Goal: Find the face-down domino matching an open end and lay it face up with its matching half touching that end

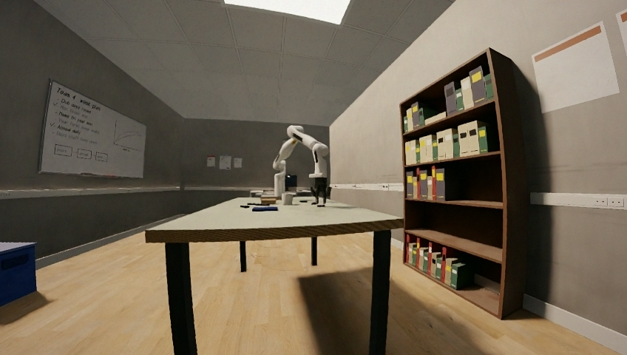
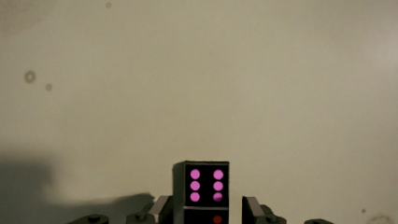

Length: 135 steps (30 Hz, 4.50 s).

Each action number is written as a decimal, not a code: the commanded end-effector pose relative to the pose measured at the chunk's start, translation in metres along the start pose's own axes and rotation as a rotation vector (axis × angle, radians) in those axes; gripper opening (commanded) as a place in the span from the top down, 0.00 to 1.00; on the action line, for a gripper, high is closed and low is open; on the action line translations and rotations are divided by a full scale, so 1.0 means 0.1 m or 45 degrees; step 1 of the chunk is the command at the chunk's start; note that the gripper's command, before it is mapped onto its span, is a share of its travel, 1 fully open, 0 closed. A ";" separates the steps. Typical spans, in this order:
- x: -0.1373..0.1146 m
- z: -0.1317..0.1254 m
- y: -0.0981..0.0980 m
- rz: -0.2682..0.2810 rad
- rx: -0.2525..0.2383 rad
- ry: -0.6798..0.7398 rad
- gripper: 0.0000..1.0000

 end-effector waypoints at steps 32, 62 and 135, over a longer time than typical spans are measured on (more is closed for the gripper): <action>0.00 -0.01 -0.01 0.002 -0.003 0.000 0.51; -0.01 -0.01 -0.01 0.002 -0.003 0.000 0.51; -0.01 -0.01 0.16 0.002 -0.003 0.000 0.69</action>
Point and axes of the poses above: the point where the finger pads meet when closed, its own y axis out along the fingers, its own z axis across the jaws, x = y × z, the point moved 3 cm from there along -y, back along the fingers, and after that the axes turned 1 degree about -y, right-handed, at the moved point
